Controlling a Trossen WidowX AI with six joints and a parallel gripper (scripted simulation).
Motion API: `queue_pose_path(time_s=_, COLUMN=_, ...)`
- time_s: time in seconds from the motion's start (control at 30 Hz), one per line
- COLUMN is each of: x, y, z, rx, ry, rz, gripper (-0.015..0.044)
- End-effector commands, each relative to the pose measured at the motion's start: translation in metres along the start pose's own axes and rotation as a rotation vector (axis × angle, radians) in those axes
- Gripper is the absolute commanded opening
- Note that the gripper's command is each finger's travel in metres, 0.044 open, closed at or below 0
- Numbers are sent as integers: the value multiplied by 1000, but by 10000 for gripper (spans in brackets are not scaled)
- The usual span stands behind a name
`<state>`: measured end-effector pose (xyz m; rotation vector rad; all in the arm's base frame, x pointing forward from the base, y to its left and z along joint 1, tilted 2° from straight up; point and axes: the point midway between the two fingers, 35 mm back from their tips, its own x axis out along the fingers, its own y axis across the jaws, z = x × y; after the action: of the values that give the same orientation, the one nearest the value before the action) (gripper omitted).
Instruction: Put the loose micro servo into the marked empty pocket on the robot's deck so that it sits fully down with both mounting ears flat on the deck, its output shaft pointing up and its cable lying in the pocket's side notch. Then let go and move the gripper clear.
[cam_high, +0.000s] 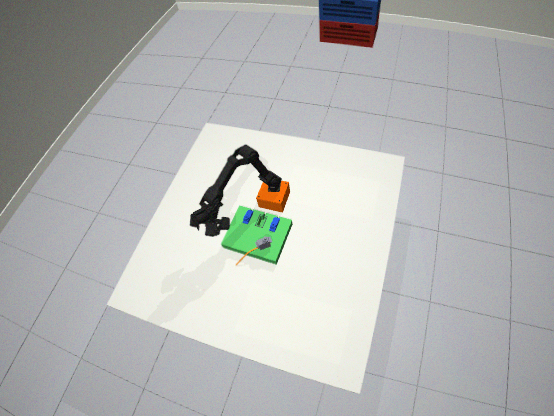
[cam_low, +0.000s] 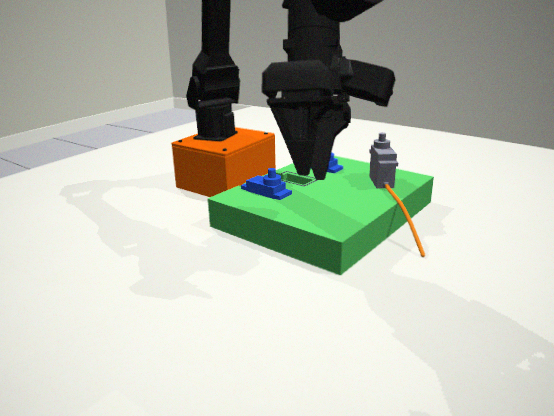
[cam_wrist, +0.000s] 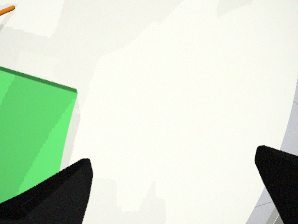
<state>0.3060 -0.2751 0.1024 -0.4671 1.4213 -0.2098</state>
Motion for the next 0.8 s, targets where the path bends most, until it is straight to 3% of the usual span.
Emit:
queue_pose_path(time_s=0.0, x=-5, y=18, z=14, rx=-151, ry=-19, rz=37, gripper=440)
queue_pose_path(time_s=0.77, x=-37, y=111, z=60, rx=-917, ry=-129, rz=194, gripper=440)
